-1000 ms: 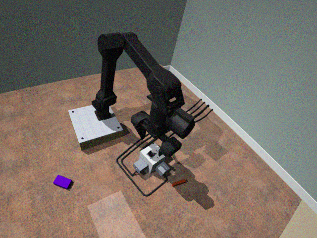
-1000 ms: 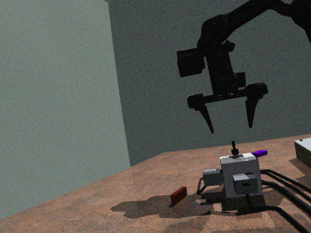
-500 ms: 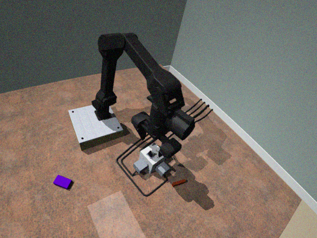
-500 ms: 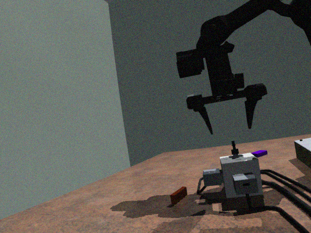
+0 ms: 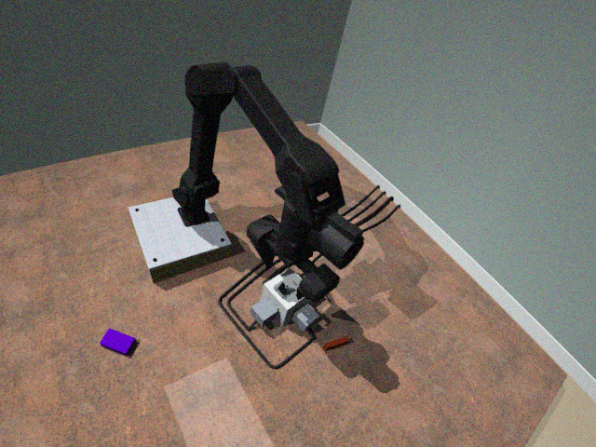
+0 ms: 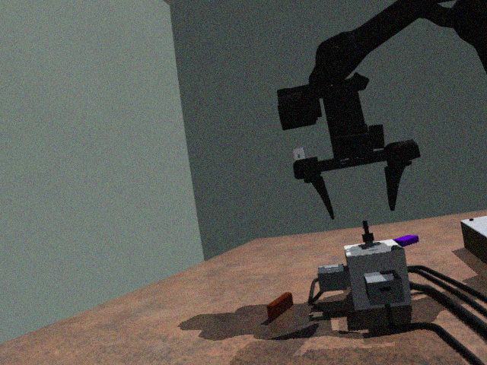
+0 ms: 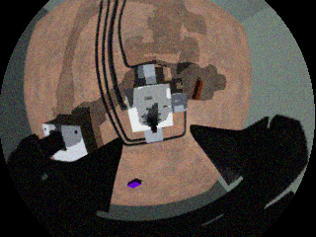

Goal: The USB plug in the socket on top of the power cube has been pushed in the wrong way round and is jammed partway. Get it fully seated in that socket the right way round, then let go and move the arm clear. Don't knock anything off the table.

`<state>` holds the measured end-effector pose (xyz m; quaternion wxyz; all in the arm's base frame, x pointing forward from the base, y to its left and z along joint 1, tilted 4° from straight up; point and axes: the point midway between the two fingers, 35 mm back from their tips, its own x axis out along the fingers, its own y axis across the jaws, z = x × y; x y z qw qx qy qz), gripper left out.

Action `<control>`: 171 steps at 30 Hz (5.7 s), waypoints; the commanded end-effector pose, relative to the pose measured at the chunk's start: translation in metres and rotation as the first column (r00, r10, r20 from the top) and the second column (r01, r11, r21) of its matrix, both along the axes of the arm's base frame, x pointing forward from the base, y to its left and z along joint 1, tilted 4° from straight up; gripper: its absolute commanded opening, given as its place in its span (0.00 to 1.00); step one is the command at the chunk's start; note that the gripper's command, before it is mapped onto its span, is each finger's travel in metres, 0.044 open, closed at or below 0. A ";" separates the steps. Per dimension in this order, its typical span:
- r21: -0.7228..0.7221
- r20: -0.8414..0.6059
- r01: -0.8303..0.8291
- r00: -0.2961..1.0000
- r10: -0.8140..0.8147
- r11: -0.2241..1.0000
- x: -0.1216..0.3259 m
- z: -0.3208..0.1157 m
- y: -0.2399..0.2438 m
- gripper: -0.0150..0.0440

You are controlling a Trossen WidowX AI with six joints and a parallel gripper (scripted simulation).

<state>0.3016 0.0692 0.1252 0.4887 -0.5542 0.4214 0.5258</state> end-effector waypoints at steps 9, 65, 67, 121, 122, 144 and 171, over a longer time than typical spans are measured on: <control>0.000 -0.015 0.005 1.000 -0.005 1.000 0.000 -0.016 0.001 1.00; 0.000 -0.015 0.005 1.000 -0.005 1.000 0.000 -0.017 0.001 1.00; 0.000 -0.015 0.005 1.000 -0.005 1.000 0.000 -0.017 0.001 1.00; -0.001 -0.008 0.000 1.000 0.000 1.000 0.000 -0.009 0.000 0.25; -0.001 -0.008 0.000 1.000 0.000 1.000 -0.001 -0.008 0.000 0.25; -0.001 -0.008 0.000 1.000 0.000 1.000 -0.002 0.007 0.000 0.25; 0.018 -0.027 0.271 0.962 -0.270 0.962 -0.002 0.012 -0.001 0.25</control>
